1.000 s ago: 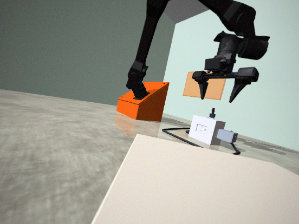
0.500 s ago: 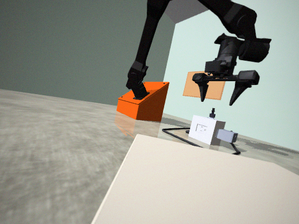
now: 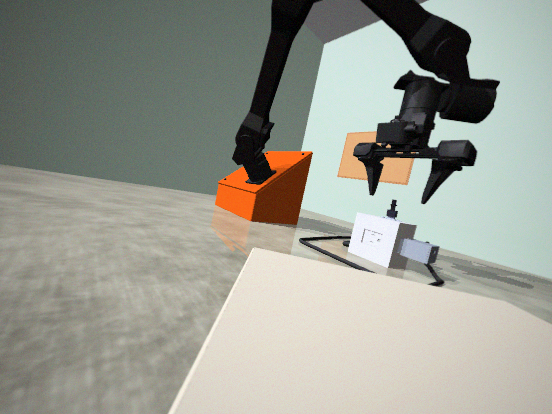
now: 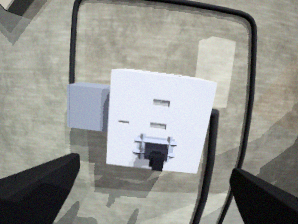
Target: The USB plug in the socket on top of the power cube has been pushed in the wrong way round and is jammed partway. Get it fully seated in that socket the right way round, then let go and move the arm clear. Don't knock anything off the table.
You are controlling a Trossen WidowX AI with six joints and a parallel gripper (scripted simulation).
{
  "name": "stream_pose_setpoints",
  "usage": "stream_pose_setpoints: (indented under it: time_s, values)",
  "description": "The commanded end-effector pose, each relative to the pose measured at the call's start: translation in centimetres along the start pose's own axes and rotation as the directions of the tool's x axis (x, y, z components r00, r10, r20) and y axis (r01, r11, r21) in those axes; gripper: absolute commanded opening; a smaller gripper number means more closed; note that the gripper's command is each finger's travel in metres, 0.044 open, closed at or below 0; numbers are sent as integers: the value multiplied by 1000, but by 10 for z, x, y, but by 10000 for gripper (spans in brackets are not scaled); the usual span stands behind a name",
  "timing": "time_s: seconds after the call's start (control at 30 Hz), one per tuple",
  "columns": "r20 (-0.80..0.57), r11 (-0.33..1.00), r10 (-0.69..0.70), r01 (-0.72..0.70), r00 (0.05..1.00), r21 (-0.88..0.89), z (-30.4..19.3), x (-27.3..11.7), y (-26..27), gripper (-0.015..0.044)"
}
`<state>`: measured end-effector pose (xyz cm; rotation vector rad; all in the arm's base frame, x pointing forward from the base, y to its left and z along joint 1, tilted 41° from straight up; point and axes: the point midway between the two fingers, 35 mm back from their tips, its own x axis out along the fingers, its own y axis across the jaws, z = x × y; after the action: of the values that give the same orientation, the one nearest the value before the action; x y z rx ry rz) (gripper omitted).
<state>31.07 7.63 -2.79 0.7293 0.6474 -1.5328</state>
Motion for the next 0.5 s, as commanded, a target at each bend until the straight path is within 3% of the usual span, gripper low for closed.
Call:
stream_pose_setpoints:
  time_s: [0.0,0.23,0.47]
  values:
    - [4,1000,0,0,1000,-5,1,6,0,440]
    - [4,1000,0,0,1000,-5,1,9,0,440]
    - [1,1000,-1,1,1000,0,0,7,0,256]
